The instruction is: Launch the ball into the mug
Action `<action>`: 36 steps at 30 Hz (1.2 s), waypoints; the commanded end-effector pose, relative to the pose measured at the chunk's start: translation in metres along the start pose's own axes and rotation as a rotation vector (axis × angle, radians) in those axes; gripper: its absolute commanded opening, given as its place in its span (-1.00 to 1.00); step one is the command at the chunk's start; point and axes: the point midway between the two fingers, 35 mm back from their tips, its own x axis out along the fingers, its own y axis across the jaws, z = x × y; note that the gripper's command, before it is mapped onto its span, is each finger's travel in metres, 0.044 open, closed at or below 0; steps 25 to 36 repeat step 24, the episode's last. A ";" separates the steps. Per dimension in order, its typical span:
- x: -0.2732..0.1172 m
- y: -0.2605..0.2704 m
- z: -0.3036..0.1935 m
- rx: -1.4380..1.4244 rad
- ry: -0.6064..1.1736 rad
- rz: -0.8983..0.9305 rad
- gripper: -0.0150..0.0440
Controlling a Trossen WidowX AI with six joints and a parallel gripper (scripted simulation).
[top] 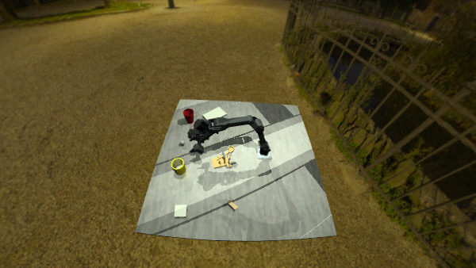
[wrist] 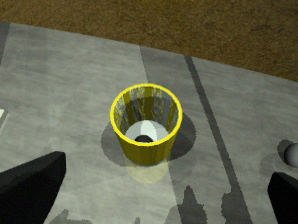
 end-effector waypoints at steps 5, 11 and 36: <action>-0.005 0.006 -0.003 -0.002 -0.002 0.014 1.00; -0.002 0.004 -0.003 -0.004 0.005 0.005 1.00; -0.002 0.004 -0.003 -0.004 0.005 0.005 1.00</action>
